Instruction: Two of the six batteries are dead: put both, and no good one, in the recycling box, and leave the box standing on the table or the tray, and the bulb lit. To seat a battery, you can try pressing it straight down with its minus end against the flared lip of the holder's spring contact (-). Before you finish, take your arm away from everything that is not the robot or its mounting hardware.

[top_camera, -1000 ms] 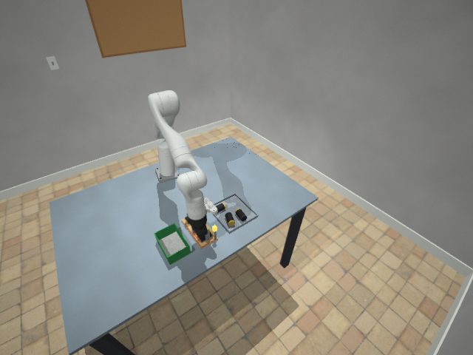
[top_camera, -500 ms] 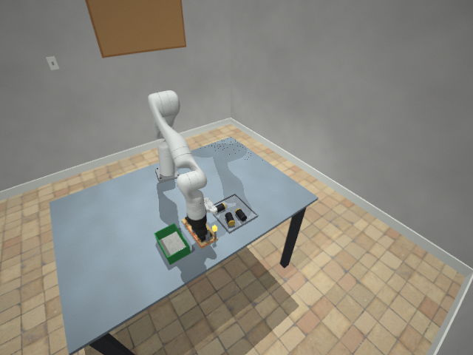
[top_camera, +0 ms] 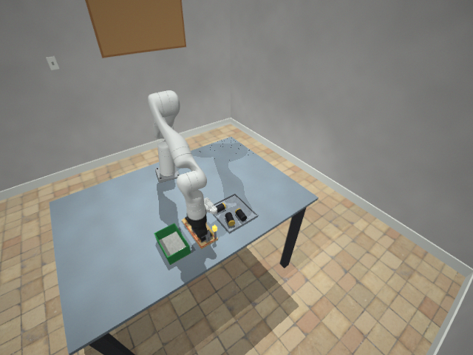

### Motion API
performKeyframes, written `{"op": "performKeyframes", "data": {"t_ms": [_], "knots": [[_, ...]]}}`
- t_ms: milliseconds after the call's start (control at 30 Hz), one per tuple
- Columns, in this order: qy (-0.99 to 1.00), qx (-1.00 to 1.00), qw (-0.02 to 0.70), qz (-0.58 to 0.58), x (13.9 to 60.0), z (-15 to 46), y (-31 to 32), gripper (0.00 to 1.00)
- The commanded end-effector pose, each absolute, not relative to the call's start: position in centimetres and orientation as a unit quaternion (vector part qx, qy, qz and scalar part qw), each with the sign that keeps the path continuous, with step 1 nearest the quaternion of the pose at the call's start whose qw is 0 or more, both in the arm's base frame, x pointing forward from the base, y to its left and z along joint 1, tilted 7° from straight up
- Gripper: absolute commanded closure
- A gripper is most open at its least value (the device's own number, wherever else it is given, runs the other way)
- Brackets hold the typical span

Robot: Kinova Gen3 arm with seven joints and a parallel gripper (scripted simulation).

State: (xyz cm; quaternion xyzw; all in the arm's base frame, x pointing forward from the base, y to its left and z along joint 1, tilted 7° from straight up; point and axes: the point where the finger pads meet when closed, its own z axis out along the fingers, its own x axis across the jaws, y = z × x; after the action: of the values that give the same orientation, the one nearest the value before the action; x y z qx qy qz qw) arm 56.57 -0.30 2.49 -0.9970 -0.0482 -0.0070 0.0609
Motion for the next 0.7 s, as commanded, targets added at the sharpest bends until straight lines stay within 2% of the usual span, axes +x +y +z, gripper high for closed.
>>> {"op": "performKeyframes", "data": {"t_ms": [0, 667], "knots": [[-0.048, -0.997, 0.061, -0.008, 56.6, 2.6, -0.3, 0.1], [-0.048, -0.997, 0.061, -0.008, 56.6, 8.2, -1.0, 0.1]]}}
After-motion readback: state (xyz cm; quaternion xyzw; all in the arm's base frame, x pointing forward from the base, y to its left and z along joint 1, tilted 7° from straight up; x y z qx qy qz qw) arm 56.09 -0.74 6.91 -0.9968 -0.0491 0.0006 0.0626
